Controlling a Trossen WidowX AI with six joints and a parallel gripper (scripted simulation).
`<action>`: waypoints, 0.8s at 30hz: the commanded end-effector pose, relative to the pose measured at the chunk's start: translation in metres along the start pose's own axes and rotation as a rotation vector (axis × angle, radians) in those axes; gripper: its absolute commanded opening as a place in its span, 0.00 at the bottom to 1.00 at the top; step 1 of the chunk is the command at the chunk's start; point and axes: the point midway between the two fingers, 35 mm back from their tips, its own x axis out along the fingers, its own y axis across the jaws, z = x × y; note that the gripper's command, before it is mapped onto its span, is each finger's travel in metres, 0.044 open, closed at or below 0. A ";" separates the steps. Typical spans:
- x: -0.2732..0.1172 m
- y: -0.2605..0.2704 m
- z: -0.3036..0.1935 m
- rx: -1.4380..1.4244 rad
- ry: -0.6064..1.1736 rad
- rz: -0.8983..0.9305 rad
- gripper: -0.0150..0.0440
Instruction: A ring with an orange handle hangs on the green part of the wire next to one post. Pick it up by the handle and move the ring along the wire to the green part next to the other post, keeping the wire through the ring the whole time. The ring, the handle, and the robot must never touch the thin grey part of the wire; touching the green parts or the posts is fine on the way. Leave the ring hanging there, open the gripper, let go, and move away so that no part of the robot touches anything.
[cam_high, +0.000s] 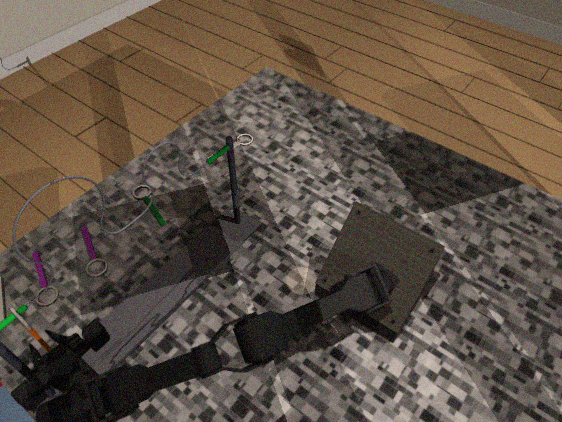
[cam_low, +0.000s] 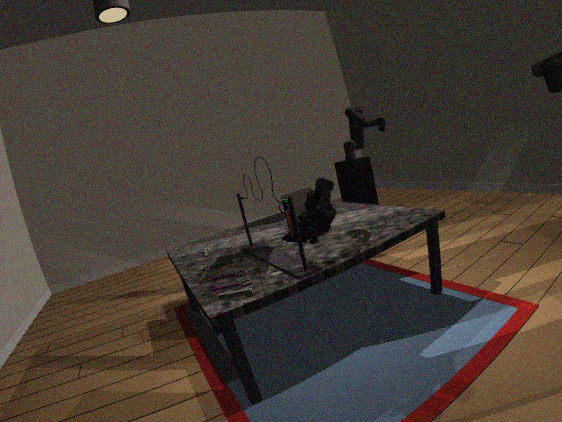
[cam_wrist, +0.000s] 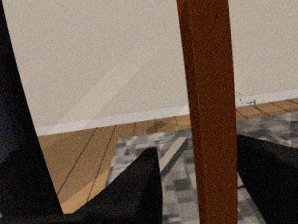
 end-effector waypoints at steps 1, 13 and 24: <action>0.000 0.000 -0.001 -0.005 0.006 0.003 0.53; 0.000 0.000 0.000 0.000 0.000 0.000 0.26; 0.000 0.000 0.000 0.000 0.000 0.000 0.00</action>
